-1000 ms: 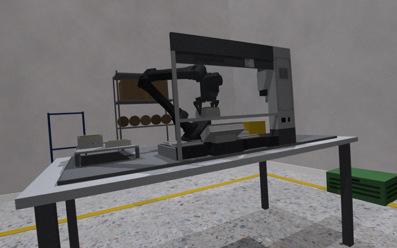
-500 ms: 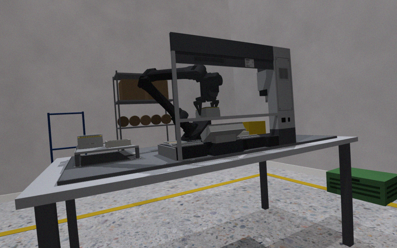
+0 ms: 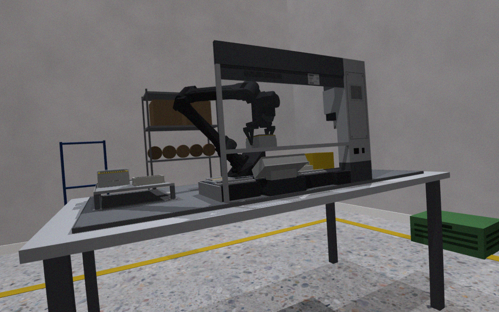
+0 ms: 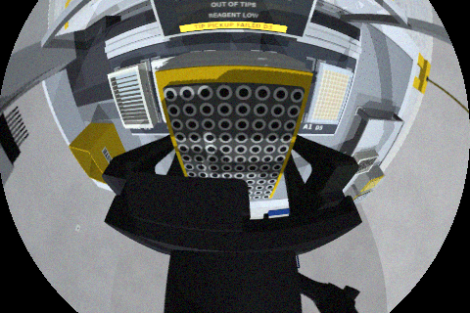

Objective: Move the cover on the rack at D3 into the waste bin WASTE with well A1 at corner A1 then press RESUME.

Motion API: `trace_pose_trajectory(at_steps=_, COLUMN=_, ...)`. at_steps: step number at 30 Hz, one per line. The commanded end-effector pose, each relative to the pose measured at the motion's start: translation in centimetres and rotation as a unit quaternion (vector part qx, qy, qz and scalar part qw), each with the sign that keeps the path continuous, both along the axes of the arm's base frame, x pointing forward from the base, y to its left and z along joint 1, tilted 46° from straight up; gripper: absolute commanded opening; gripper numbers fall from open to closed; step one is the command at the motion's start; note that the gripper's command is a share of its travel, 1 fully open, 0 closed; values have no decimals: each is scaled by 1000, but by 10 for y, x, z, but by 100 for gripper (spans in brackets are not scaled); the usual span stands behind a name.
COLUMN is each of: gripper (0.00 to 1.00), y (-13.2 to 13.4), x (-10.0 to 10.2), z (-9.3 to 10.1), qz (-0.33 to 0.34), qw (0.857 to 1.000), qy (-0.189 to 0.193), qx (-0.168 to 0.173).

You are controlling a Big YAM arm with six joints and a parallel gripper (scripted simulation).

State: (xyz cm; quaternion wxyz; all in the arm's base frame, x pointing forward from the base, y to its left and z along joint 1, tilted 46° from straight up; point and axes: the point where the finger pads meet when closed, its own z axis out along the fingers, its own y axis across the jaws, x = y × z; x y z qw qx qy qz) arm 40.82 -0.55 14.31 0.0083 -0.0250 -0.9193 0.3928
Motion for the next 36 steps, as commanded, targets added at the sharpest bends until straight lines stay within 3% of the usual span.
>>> trace_pose_trajectory(at_steps=1, gripper=0, y=16, x=12, z=17, qz=10, qw=1000, qy=-24, qx=8)
trace_pose_trajectory(at_steps=12, gripper=0, y=16, x=12, z=17, qz=10, qw=1000, qy=-24, qx=8)
trace_pose_trajectory(at_steps=13, gripper=0, y=12, x=-6, z=9, qz=8, qw=1000, qy=-11, qx=4)
trace_pose_trajectory(at_steps=19, gripper=0, y=12, x=-36, z=8, qz=7, qw=1000, qy=-10, qx=3)
trace_pose_trajectory(at_steps=21, gripper=0, y=12, x=-36, z=8, qz=7, qw=1000, qy=-10, qx=3)
trace_pose_trajectory(at_steps=36, gripper=0, y=12, x=-111, z=6, qz=6, qw=1000, qy=-9, qx=3)
